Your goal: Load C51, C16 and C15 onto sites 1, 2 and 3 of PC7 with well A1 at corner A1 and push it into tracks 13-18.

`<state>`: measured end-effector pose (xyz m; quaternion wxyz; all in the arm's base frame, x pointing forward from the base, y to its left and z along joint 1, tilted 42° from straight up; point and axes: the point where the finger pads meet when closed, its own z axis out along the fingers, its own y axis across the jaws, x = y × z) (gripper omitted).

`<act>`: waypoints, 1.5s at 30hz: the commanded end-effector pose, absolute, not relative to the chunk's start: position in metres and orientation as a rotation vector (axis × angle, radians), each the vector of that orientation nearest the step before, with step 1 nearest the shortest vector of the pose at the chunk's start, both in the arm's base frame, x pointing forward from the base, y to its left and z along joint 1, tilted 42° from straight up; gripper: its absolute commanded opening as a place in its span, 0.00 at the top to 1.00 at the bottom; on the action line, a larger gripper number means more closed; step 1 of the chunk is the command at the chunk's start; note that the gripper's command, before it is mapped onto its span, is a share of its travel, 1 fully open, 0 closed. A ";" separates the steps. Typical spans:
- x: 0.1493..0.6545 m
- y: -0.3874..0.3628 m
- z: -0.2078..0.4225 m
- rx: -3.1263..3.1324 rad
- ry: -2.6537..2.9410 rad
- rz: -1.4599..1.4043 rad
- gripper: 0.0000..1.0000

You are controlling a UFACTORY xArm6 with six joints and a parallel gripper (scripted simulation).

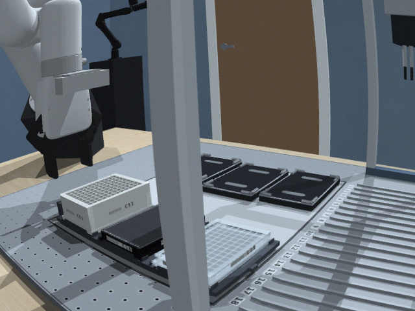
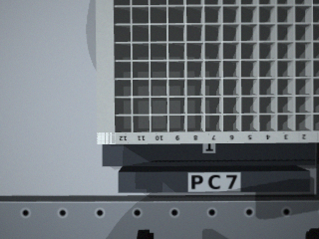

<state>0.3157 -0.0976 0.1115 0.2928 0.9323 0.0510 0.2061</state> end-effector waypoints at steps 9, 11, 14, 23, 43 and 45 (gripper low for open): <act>0.325 -0.107 0.098 2.480 0.136 0.555 0.18; 0.326 -0.109 0.096 2.480 0.136 0.555 0.18; 0.328 -0.111 0.092 2.480 0.136 0.555 0.18; 0.332 -0.116 0.086 2.480 0.136 0.555 0.18; 0.335 -0.120 0.080 2.480 0.136 0.555 0.18; 0.335 -0.120 0.080 2.480 0.136 0.555 0.18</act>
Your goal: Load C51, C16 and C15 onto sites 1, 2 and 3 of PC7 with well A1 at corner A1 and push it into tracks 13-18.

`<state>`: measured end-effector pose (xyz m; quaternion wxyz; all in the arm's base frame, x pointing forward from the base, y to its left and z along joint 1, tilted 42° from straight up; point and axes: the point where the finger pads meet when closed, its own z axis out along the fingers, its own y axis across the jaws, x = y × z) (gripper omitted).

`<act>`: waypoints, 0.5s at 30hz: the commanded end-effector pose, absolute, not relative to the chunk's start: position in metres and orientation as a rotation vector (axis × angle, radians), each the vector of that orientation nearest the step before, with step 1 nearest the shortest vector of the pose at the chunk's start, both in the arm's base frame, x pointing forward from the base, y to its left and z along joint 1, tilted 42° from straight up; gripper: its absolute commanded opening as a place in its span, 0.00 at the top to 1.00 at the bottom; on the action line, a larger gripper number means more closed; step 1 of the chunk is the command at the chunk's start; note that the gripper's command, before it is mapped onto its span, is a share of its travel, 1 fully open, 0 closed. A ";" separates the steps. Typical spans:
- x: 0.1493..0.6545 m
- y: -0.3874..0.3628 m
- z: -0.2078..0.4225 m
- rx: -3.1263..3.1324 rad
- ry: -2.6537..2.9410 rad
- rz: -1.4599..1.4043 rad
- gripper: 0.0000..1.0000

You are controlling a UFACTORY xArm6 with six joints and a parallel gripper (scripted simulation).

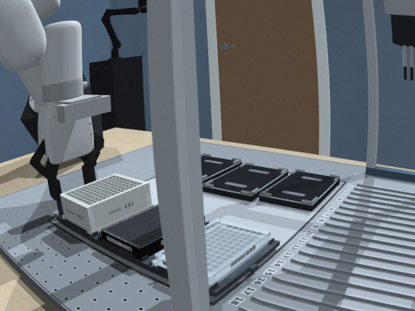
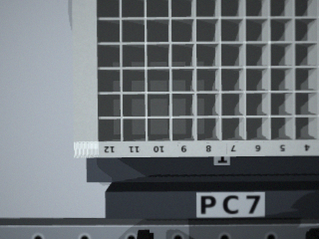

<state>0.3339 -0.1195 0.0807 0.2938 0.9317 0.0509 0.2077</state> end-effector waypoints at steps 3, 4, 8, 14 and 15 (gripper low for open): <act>0.336 -0.121 0.078 2.480 0.136 0.555 0.18; 0.336 -0.122 0.078 2.480 0.136 0.555 0.18; 0.337 -0.123 0.076 2.480 0.136 0.555 0.18; 0.339 -0.125 0.074 2.480 0.136 0.555 0.18; 0.339 -0.125 0.073 2.480 0.136 0.555 0.18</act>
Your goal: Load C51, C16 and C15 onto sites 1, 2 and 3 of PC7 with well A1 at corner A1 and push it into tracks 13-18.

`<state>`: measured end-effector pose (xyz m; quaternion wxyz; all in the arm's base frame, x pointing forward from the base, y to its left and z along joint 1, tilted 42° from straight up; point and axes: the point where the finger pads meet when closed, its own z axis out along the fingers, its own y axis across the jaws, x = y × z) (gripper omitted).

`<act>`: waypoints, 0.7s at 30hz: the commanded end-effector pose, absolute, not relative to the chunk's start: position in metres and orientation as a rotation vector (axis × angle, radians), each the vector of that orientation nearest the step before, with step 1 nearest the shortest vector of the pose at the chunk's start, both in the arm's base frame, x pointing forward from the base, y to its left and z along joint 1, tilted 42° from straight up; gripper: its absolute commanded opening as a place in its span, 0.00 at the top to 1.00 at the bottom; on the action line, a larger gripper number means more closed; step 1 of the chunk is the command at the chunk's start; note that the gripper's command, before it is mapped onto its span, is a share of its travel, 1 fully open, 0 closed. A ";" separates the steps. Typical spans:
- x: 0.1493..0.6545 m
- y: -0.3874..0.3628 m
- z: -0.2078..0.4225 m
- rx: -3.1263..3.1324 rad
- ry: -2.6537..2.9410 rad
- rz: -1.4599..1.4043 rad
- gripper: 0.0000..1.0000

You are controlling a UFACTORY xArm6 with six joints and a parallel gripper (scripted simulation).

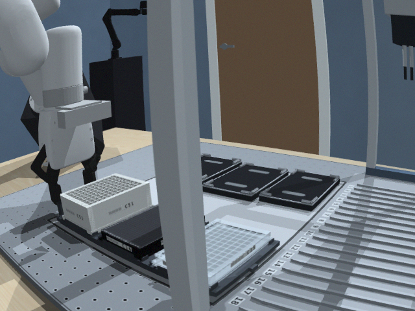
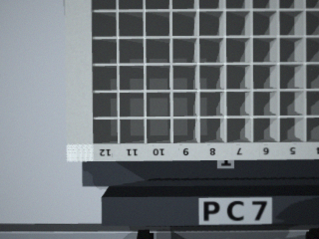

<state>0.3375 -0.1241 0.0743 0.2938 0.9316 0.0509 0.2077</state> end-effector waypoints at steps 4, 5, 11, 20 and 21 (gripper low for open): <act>0.340 -0.126 0.071 2.480 0.136 0.555 0.18; 0.340 -0.126 0.071 2.480 0.136 0.555 0.18; 0.340 -0.126 0.071 2.480 0.136 0.555 0.18; 0.344 -0.126 0.072 2.480 0.136 0.555 0.18; 0.344 -0.125 0.073 2.480 0.136 0.555 0.18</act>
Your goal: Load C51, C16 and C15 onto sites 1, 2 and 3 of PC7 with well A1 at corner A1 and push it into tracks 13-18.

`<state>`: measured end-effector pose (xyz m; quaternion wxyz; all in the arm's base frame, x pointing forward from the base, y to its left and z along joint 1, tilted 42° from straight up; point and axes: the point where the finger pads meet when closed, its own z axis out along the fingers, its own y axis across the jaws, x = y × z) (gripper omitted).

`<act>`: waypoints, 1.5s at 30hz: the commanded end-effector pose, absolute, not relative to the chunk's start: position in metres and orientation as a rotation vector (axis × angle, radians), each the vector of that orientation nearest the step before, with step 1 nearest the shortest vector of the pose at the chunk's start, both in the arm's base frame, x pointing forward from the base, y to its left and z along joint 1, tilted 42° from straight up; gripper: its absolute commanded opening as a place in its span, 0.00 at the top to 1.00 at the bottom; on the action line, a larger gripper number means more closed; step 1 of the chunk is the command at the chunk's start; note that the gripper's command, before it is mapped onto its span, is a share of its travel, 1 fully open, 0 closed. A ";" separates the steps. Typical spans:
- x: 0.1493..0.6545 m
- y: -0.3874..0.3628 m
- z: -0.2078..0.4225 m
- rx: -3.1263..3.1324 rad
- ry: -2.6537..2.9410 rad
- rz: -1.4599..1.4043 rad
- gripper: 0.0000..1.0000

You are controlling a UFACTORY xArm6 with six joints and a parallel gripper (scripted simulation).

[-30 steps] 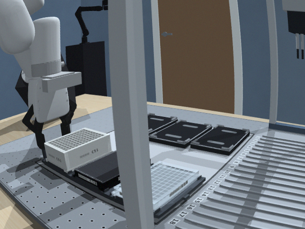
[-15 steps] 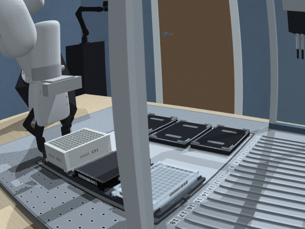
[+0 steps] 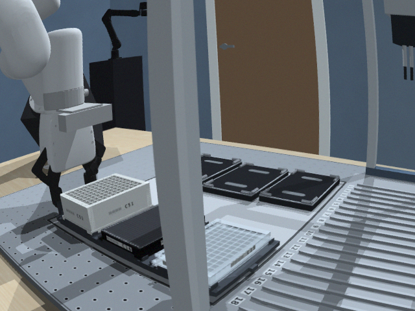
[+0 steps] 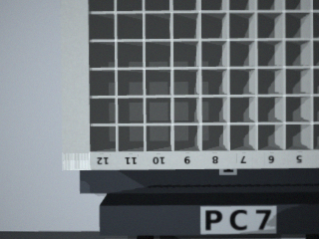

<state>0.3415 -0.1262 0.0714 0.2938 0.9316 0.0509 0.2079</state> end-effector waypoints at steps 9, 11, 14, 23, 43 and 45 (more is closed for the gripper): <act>0.351 -0.124 0.075 2.480 0.136 0.555 0.18; 0.353 -0.123 0.076 2.480 0.136 0.555 0.18; 0.355 -0.123 0.077 2.480 0.136 0.555 0.18; 0.363 -0.121 0.080 2.480 0.136 0.555 0.18; 0.378 -0.117 0.086 2.480 0.136 0.556 0.18; 0.380 -0.117 0.087 2.480 0.136 0.556 0.18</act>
